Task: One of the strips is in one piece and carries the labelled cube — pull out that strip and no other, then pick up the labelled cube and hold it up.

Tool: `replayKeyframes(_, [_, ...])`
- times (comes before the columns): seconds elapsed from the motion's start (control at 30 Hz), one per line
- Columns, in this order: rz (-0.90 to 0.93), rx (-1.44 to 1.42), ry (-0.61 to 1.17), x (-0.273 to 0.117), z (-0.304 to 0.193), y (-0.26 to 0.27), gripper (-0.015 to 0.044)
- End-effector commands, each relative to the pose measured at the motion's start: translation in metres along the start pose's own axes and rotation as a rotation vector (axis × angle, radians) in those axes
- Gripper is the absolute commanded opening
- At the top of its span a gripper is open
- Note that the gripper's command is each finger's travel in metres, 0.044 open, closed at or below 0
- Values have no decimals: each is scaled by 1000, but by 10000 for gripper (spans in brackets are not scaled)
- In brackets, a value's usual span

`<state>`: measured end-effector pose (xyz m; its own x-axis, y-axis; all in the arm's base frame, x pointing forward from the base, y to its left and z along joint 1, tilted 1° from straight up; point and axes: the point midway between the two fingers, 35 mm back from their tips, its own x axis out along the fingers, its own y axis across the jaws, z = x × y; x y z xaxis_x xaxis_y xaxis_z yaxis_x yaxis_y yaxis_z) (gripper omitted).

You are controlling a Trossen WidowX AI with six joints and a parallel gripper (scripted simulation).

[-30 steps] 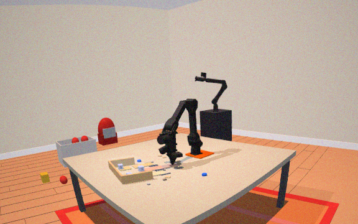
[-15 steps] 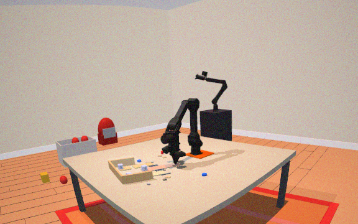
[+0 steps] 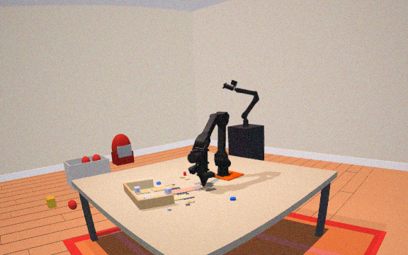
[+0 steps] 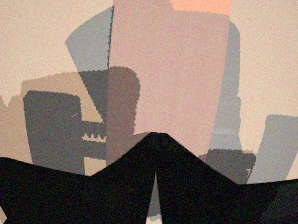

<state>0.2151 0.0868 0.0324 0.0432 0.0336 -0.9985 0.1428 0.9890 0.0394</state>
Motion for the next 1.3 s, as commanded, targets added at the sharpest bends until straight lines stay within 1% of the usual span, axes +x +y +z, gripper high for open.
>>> replayKeyframes(0.0, [-16, -1, 29, 5, -14, -4, 0])
replayKeyframes(0.23, [-16, -1, 30, 5, -23, -4, 0])
replayKeyframes(1.2, [-16, -1, 30, 5, -23, -4, 0])
replayKeyframes(1.27, [-5, -2, 9, -9, -14, 1, 0])
